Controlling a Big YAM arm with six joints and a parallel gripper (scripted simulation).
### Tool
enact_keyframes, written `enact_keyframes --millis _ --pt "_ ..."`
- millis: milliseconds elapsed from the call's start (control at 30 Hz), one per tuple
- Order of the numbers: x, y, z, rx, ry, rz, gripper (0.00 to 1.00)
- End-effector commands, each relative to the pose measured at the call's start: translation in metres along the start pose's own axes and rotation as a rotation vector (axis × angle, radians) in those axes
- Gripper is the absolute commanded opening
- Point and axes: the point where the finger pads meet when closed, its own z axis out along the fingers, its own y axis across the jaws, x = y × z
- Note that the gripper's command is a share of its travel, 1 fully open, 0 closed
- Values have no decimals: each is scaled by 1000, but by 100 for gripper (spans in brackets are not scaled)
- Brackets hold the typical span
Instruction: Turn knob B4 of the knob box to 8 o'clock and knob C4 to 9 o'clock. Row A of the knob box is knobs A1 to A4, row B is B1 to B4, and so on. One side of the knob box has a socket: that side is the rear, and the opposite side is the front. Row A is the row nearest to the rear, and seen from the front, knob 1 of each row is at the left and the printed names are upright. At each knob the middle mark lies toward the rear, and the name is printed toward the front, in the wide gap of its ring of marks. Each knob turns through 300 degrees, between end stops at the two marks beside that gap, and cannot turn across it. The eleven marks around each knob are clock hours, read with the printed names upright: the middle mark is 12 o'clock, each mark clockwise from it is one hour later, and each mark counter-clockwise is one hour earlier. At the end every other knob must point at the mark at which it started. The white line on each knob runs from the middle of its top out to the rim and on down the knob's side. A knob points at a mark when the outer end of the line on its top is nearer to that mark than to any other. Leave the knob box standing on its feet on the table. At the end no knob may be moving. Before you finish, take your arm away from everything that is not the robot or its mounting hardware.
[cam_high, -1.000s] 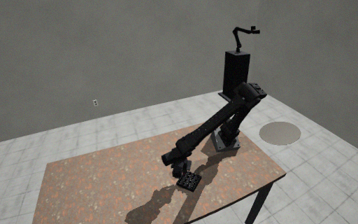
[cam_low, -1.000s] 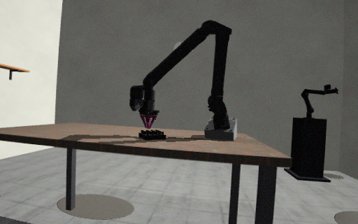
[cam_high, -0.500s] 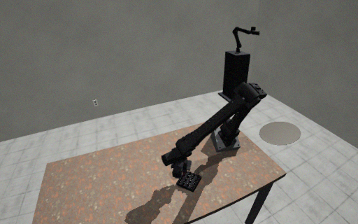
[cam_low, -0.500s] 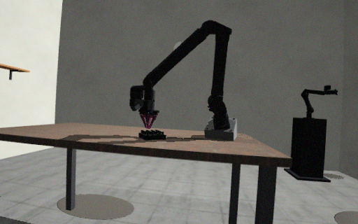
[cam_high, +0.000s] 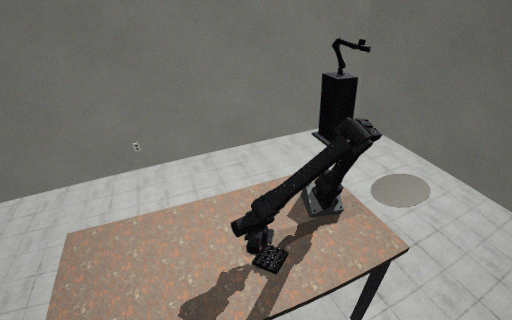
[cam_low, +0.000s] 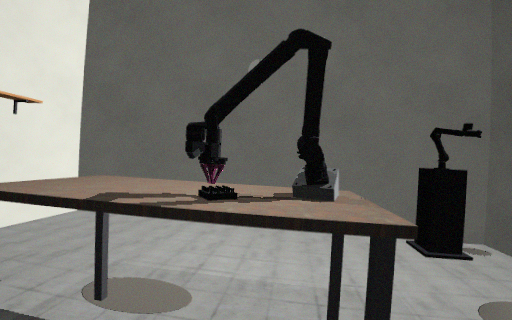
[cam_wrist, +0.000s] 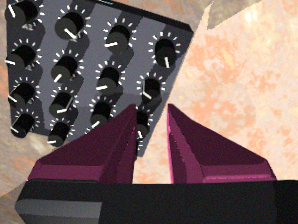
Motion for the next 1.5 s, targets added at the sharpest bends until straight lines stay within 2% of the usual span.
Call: enact_keyframes --millis 0,1467 --pt "-3 1 -2 8 -14 -19 19" --pt "-4 2 -2 7 -12 -7 19"
